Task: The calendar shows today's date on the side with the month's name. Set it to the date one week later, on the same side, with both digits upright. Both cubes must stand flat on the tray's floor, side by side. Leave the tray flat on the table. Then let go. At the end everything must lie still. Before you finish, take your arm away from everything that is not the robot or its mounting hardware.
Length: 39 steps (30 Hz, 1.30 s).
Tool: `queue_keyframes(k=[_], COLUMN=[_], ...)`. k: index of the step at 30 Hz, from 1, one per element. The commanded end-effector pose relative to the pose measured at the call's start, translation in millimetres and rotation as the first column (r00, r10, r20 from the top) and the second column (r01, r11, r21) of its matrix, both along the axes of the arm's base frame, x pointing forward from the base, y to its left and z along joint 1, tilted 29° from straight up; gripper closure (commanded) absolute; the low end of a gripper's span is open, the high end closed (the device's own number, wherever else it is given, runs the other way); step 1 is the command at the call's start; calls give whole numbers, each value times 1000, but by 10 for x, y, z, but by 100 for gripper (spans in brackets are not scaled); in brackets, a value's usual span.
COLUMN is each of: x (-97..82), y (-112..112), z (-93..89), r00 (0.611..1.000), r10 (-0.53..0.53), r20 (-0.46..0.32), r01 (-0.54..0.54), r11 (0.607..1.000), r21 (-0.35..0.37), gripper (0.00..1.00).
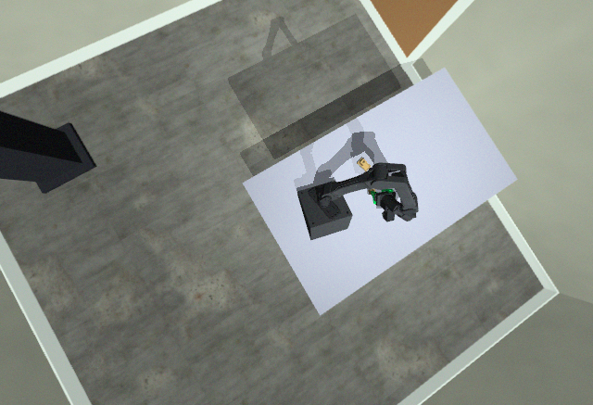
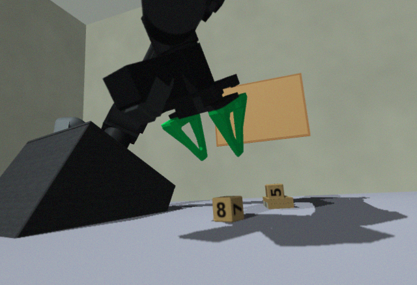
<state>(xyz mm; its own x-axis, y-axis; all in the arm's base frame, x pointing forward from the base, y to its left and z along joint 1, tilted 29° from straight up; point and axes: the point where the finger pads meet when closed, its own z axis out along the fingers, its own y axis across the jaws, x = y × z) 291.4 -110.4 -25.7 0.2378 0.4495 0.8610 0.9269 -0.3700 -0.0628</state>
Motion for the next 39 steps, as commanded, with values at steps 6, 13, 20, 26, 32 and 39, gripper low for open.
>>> queue_keyframes(k=[6,13,20,26,32,39], x=[34,42,40,41,94,95], y=[-32,-70,-21,-47,-110,-110], z=[30,41,35,48,83,83], r00=[998,997,990,986,987,987], r10=[5,-12,-6,-32,-43,-43], r20=[-61,-75,-137,-166,-154,-153], r01=[-18,-8,-48,-52,-39,-39], r11=[976,963,919,879,867,867], r21=[-215,-269,-390,-474,-497,-497], gripper=[36,36,36,36,0,0])
